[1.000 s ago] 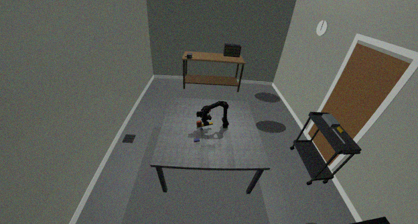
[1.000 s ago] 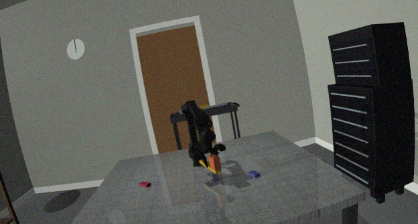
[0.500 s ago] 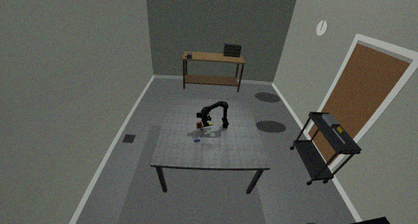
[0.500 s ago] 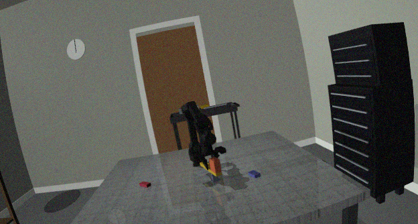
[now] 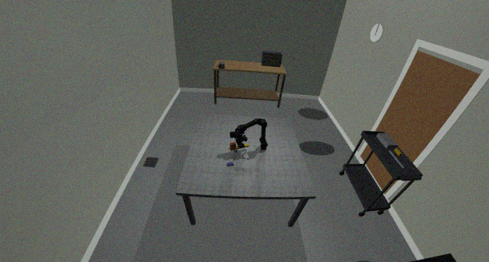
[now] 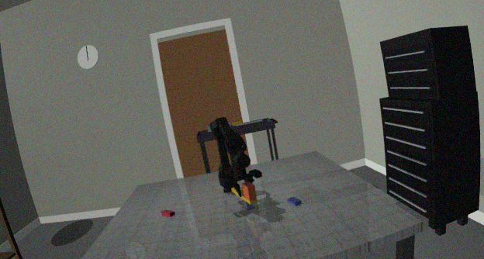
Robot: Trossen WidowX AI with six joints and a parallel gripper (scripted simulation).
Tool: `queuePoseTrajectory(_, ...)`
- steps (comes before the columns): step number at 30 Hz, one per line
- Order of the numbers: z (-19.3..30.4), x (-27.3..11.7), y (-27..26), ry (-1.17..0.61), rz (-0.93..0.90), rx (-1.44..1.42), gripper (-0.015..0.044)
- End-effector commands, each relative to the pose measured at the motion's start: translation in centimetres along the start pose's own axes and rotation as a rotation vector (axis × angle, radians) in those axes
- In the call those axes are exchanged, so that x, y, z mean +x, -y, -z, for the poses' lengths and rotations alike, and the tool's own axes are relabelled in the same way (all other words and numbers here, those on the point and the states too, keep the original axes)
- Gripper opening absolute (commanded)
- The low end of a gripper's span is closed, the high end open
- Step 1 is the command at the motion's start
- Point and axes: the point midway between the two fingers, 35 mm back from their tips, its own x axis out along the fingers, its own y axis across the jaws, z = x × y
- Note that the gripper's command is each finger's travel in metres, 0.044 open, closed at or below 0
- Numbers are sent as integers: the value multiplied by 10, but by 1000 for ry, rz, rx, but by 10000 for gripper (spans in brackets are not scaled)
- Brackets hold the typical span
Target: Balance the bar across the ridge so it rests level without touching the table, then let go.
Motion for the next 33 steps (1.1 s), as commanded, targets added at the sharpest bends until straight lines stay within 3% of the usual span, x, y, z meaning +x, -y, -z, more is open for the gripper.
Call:
queuePoseTrajectory(1,1,0,0,-3,1,3,0)
queuePoseTrajectory(33,1,3,0,-3,1,3,0)
